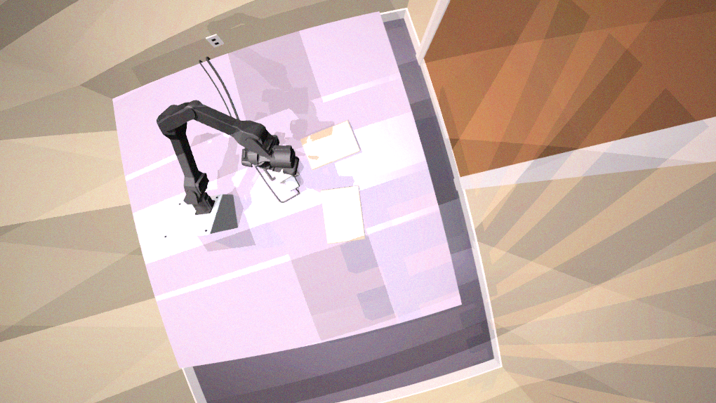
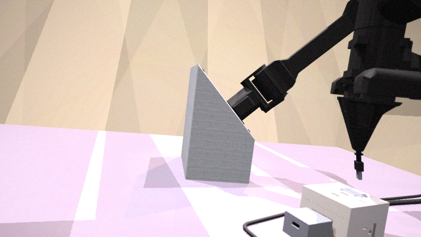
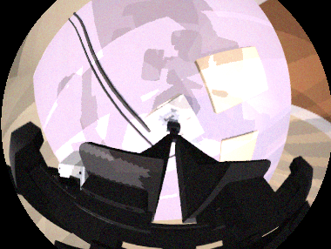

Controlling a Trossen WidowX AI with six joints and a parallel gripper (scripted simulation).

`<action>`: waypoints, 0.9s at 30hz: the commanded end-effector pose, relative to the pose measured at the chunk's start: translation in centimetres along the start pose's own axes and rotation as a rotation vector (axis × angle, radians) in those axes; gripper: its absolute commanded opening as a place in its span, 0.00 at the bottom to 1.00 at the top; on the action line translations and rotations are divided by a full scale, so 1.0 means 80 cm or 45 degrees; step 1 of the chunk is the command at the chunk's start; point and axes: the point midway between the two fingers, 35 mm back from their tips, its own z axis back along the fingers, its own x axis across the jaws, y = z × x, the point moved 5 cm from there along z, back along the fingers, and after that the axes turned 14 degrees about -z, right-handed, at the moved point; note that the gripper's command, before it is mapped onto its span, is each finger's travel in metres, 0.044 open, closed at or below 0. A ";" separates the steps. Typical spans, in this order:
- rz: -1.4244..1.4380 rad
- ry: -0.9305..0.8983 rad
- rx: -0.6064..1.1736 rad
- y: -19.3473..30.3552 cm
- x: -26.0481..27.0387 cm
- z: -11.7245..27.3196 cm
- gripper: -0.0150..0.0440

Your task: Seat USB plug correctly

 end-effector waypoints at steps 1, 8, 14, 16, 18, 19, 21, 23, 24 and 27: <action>-0.106 0.000 0.001 0.000 0.000 -0.001 0.25; -0.340 0.000 0.001 0.000 0.000 -0.001 0.25; -0.540 0.000 0.001 0.000 0.000 -0.001 0.25; -0.606 0.000 0.001 0.000 0.000 -0.001 0.25; -0.673 0.000 0.001 0.000 0.000 -0.001 0.25; -0.706 0.000 0.001 0.000 0.000 -0.001 0.25; -0.773 0.000 0.001 0.000 0.000 -0.001 0.25; -0.840 0.000 0.001 0.000 0.000 -0.001 0.25; -0.873 0.000 0.001 0.000 0.000 -0.001 0.25; -0.973 0.000 0.001 0.000 0.000 -0.001 0.25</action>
